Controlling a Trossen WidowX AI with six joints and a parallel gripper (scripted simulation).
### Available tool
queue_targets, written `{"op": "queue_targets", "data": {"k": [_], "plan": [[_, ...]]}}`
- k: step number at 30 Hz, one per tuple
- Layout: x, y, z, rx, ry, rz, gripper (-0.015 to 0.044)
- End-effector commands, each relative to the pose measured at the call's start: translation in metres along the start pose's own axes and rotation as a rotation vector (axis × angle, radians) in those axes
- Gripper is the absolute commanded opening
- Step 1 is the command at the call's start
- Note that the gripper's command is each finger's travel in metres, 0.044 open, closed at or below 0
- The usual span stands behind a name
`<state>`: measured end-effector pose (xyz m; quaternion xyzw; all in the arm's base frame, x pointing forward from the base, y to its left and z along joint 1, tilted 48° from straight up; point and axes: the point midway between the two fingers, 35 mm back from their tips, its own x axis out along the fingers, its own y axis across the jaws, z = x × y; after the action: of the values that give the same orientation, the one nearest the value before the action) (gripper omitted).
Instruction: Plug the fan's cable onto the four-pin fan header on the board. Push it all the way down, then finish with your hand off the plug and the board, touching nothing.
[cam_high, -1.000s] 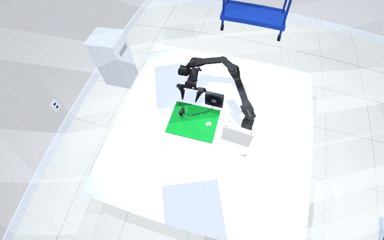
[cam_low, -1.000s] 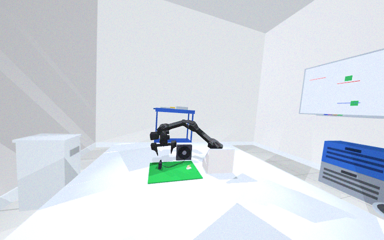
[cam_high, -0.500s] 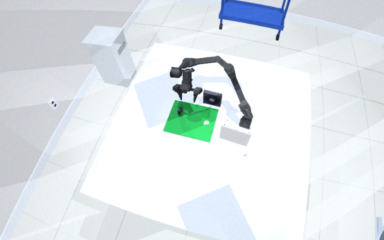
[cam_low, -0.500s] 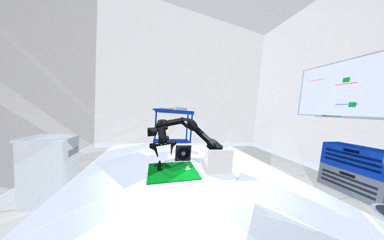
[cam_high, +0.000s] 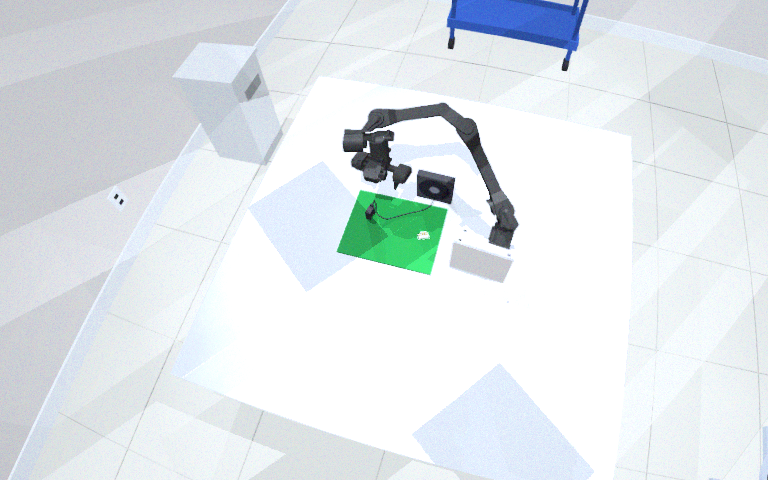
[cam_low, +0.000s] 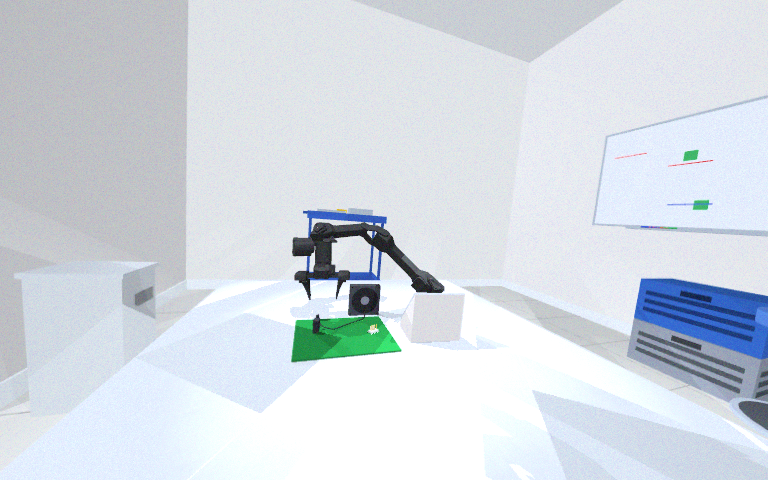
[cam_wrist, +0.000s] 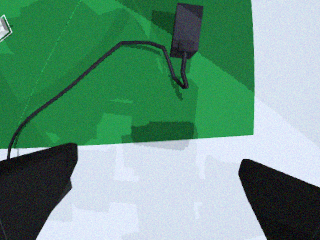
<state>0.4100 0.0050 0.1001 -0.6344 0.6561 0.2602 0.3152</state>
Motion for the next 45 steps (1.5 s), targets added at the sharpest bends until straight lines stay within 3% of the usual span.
{"op": "queue_targets", "data": {"k": [1,2,7,15,45], "plan": [[-0.008,-0.004,0.001,0.017,0.085,-0.053,0.044],[-0.002,-0.001,0.0,0.004,0.022,-0.014,0.044],[-0.002,-0.002,0.012,0.001,0.032,-0.024,0.044],[0.024,-0.007,0.089,0.001,0.096,-0.064,0.044],[0.063,-0.01,0.086,0.001,0.098,-0.064,0.044]]}}
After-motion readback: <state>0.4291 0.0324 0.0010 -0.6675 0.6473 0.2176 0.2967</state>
